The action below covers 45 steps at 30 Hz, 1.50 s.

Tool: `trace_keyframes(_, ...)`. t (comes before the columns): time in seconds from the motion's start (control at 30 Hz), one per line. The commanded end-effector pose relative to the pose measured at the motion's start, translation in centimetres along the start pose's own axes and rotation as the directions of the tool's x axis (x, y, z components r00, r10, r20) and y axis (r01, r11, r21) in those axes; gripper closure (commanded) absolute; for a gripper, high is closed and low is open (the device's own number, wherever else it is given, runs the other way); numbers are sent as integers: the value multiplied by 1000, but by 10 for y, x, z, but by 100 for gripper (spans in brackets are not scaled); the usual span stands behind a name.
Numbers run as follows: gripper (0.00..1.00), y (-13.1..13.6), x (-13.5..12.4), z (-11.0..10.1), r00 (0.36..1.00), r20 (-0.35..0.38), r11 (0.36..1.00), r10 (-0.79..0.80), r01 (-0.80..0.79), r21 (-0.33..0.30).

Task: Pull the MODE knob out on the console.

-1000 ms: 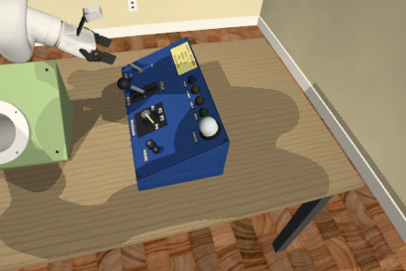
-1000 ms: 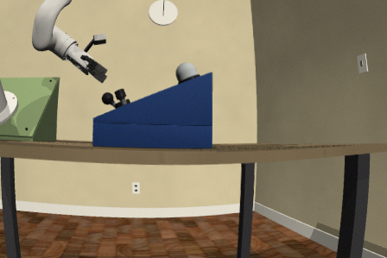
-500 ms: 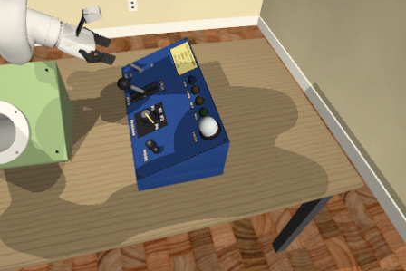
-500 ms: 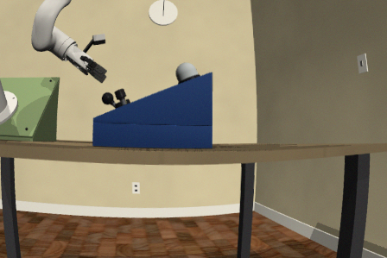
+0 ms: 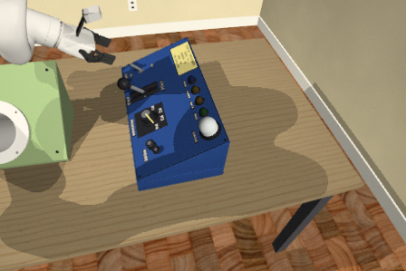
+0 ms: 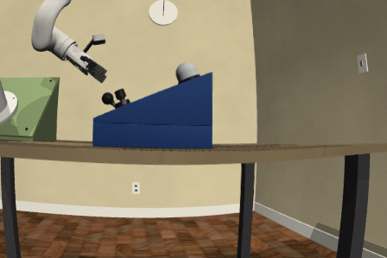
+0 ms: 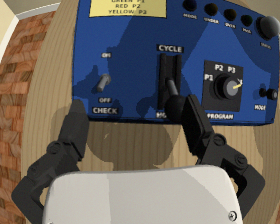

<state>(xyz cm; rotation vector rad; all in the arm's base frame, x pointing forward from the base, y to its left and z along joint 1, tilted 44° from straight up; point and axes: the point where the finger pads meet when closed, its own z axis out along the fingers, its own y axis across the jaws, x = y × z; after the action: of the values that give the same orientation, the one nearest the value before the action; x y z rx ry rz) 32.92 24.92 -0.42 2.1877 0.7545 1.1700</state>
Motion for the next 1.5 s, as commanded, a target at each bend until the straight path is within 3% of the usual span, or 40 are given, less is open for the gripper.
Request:
trace_keyframes(0.0,0,0,1,0,1000,-1,1000,1,-1,0)
trace_keyframes(1.17,0,0,1,0,1000,-1,1000,1,-1,0)
trace_keyframes(1.23,0,14,5,1,1000,1,1000,1,-1,3)
trace_keyframes(1.3,0,52,14,3,1000,6,1000,1,-1,7)
trace_keyframes(1.33,0,52,14,3,1000,6,1000,1,-1,7)
trace_keyframes(1.37,0,79,17,4,1000,9,1000,1,-1,9)
trace_keyframes(1.43,0,79,17,4,1000,9,1000,1,-1,9)
trace_keyframes(1.47,0,109,17,3,1000,10,1000,1,-1,10)
